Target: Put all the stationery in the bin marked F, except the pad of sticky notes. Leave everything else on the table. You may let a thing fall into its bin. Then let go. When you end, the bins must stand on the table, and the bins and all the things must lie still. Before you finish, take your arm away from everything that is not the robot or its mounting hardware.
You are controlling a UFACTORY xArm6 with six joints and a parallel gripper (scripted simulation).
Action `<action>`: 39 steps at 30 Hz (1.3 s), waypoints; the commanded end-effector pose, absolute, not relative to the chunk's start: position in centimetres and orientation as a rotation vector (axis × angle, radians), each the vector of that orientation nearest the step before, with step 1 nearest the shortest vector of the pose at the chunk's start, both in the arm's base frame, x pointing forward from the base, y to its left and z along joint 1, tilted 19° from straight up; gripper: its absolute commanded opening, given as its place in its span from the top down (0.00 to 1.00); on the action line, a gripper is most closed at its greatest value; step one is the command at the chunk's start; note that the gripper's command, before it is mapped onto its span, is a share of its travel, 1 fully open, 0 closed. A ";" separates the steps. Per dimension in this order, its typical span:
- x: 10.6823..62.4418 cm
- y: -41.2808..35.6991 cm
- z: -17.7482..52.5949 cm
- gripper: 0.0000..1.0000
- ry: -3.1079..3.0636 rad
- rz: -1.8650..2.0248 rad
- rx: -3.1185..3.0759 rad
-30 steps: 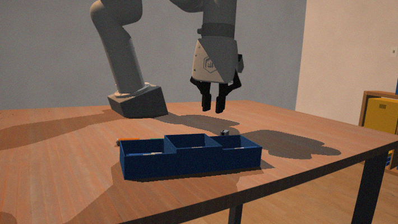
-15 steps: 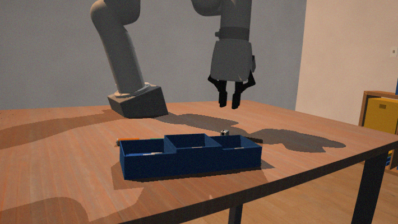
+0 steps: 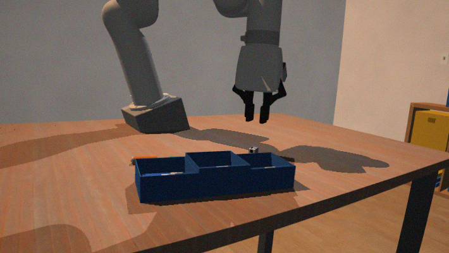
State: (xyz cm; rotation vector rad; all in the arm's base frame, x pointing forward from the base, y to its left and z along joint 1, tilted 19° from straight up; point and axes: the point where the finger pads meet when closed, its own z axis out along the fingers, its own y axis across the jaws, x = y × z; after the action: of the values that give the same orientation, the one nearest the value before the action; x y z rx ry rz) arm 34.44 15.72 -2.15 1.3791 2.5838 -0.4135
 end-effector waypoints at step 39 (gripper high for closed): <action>34.9 13.6 -8.2 0.71 2.583 -0.409 1.378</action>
State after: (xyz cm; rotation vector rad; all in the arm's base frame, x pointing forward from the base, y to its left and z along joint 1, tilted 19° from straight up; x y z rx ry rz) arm 34.81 13.63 -7.91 1.3788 2.5838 -0.4117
